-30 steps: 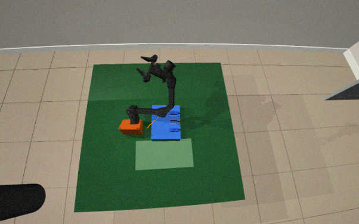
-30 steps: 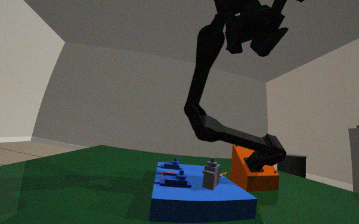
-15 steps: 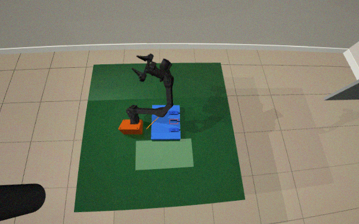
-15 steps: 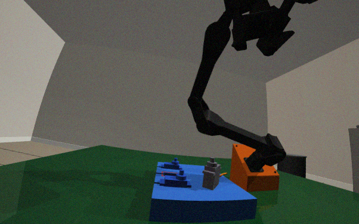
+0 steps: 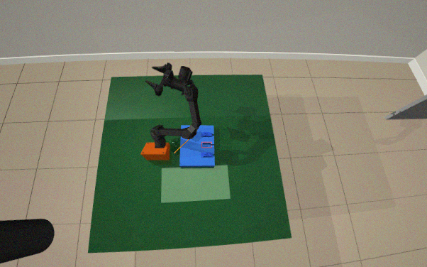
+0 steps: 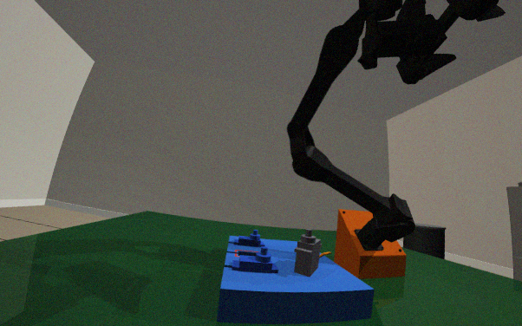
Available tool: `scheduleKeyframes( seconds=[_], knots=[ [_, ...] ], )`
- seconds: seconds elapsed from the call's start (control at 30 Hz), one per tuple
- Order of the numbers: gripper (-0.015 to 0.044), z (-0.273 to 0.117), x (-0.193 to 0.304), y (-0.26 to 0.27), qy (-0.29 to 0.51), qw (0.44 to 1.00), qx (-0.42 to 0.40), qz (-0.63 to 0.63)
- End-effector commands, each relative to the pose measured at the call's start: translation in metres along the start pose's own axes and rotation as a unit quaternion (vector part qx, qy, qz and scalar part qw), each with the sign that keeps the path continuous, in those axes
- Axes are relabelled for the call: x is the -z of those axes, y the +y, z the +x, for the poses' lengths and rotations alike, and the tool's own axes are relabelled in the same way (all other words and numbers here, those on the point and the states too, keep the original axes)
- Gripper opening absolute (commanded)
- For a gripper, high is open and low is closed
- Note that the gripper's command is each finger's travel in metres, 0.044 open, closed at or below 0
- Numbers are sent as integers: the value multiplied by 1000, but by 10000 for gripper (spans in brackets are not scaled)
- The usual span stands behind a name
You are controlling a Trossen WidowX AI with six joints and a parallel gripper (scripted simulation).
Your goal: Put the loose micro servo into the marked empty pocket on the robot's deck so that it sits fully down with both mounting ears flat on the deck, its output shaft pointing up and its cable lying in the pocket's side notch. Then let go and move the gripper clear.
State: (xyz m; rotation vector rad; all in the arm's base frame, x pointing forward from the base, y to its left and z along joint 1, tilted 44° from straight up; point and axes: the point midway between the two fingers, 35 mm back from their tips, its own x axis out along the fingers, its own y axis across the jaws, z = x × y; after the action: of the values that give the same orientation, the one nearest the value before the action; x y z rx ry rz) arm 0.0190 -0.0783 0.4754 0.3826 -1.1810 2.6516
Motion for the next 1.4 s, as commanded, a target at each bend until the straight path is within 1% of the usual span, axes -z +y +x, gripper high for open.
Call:
scheduleKeyframes(
  seconds=[0.0, 0.3, 0.53, 0.87, 1.17, 1.37],
  knots=[
    [440, 20, 13, 2, 46, 999, 8, 28],
    [440, 35, 25, 1, 84, 995, 26, 50],
    [440, 56, 45, -1, 144, 984, 52, 86],
    [440, 81, 79, -11, 226, 958, 105, 142],
    [440, 89, 99, -17, 265, 939, 137, 171],
    [440, 95, 122, -24, 304, 912, 172, 215]
  ],
)
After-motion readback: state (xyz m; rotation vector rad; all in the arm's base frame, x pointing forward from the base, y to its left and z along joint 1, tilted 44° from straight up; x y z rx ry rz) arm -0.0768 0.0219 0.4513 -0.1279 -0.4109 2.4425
